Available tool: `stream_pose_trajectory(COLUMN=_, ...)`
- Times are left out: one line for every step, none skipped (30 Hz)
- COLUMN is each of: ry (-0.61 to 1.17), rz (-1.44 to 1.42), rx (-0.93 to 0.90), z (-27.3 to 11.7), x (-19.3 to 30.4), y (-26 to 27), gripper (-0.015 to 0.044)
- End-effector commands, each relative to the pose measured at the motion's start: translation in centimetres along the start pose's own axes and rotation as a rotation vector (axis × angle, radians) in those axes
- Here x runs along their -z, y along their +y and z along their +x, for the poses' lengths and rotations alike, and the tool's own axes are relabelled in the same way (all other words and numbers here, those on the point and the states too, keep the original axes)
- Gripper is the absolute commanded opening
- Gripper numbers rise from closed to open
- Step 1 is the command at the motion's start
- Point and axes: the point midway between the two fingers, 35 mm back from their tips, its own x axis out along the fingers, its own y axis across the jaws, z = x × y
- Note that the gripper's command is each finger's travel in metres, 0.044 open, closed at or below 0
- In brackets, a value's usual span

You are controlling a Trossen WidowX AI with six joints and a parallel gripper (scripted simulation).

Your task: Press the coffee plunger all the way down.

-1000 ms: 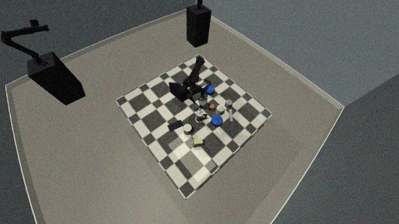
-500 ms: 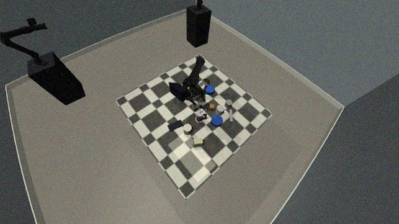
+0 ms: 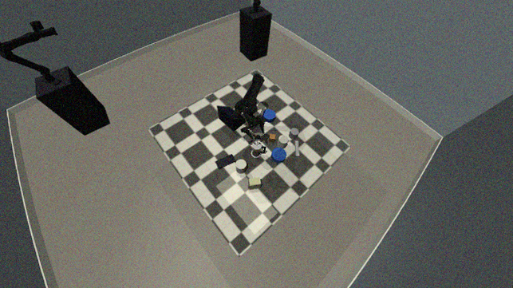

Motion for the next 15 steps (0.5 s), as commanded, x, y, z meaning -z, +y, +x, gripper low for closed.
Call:
stream_pose_trajectory(ry=0.004, rz=0.007, rx=0.002, z=0.73, x=0.22, y=-0.08, gripper=0.044)
stream_pose_trajectory(ry=0.004, rz=0.007, rx=0.002, z=0.76, x=0.23, y=-0.07, gripper=0.044)
stream_pose_trajectory(ry=0.004, rz=0.007, rx=0.002, z=0.76, x=0.23, y=-0.07, gripper=0.0414)
stream_pose_trajectory(ry=0.004, rz=0.007, rx=0.002, z=0.76, x=0.23, y=-0.07, gripper=0.0387)
stream_pose_trajectory(ry=0.004, rz=0.007, rx=0.002, z=0.76, x=0.23, y=-0.07, gripper=0.0361)
stream_pose_trajectory(ry=0.004, rz=0.007, rx=0.002, z=0.76, x=0.23, y=-0.07, gripper=0.0335)
stream_pose_trajectory(ry=0.004, rz=0.007, rx=0.002, z=0.76, x=0.23, y=-0.07, gripper=0.0309)
stream_pose_trajectory(ry=0.004, rz=0.007, rx=0.002, z=0.76, x=0.23, y=-0.07, gripper=0.0283)
stream_pose_trajectory(ry=0.004, rz=0.007, rx=0.002, z=0.76, x=0.23, y=-0.07, gripper=0.0256)
stream_pose_trajectory(ry=0.004, rz=0.007, rx=0.002, z=0.76, x=0.23, y=-0.07, gripper=0.023)
stream_pose_trajectory(ry=0.004, rz=0.007, rx=0.002, z=0.76, x=0.23, y=-0.07, gripper=0.0204)
stream_pose_trajectory(ry=0.004, rz=0.007, rx=0.002, z=0.76, x=0.23, y=-0.07, gripper=0.0177)
stream_pose_trajectory(ry=0.004, rz=0.007, rx=0.002, z=0.76, x=0.23, y=-0.07, gripper=0.0151)
stream_pose_trajectory(ry=0.004, rz=0.007, rx=0.002, z=0.76, x=0.23, y=-0.07, gripper=0.0125)
stream_pose_trajectory(ry=0.004, rz=0.007, rx=0.002, z=0.76, x=0.23, y=-0.07, gripper=0.0125)
